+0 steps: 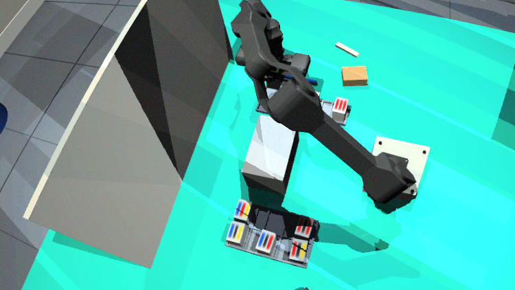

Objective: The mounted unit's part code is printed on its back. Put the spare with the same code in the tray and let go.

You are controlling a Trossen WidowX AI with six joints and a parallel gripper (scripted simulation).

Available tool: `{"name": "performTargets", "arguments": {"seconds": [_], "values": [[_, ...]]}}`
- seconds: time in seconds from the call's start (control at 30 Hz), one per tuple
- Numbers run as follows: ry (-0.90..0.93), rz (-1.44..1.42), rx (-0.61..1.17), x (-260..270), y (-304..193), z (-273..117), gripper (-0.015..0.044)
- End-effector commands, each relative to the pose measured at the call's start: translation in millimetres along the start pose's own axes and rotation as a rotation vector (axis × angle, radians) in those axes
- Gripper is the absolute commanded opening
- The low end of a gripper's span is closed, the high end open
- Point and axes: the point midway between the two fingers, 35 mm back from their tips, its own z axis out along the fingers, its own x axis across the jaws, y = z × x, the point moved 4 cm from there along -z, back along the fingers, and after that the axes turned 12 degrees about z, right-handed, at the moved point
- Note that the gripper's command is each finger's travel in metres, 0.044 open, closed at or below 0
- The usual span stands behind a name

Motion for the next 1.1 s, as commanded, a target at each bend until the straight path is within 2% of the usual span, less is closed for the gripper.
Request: {"name": "performTargets", "arguments": {"seconds": [0.0,1.07], "values": [[-0.002,0.004,-0.005,0,0,3,0.0000],[-0.001,0.004,-0.007,3,1,30,0.0000]]}}
